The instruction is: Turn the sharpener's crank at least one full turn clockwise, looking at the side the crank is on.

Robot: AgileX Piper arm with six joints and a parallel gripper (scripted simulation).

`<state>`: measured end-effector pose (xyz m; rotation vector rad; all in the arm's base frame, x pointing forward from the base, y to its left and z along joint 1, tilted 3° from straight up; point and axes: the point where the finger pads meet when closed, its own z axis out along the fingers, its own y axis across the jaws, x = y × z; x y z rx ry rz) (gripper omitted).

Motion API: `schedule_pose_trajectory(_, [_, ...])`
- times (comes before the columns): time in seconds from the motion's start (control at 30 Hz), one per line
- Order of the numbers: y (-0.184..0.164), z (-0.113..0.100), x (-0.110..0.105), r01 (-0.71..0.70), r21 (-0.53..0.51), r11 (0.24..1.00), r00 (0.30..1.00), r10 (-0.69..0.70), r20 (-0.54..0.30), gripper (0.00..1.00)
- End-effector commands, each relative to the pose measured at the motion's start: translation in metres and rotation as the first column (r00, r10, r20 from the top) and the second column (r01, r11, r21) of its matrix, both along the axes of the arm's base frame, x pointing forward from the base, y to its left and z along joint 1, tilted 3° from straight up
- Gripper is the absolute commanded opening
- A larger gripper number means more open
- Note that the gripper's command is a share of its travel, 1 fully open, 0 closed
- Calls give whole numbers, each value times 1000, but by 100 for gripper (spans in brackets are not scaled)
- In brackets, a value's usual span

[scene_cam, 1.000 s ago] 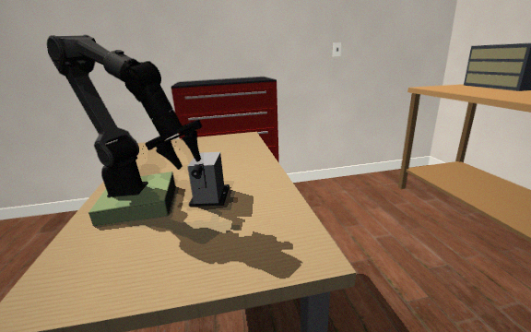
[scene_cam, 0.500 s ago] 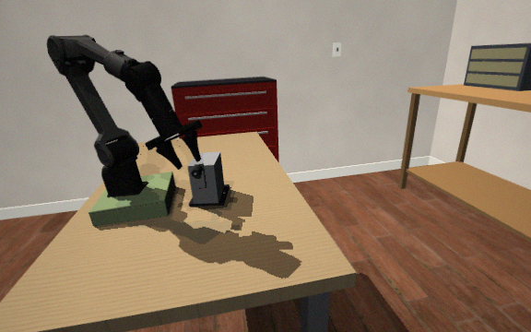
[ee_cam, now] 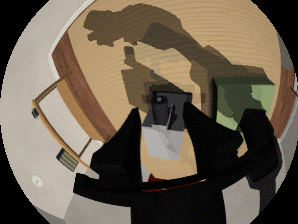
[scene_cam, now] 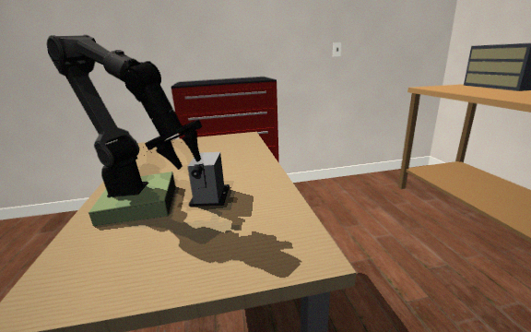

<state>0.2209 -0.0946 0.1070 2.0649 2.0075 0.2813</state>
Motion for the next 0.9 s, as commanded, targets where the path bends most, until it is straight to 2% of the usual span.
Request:
schedule_pose_trajectory(0.0, [1,0,0,0,1,1000,1000,0,-1,69])
schedule_pose_trajectory(0.17, [1,0,-1,0,1,1000,1000,0,-1,69])
schedule_pose_trajectory(0.87, [0,-26,7,-1,4,1000,1000,1,-4,69])
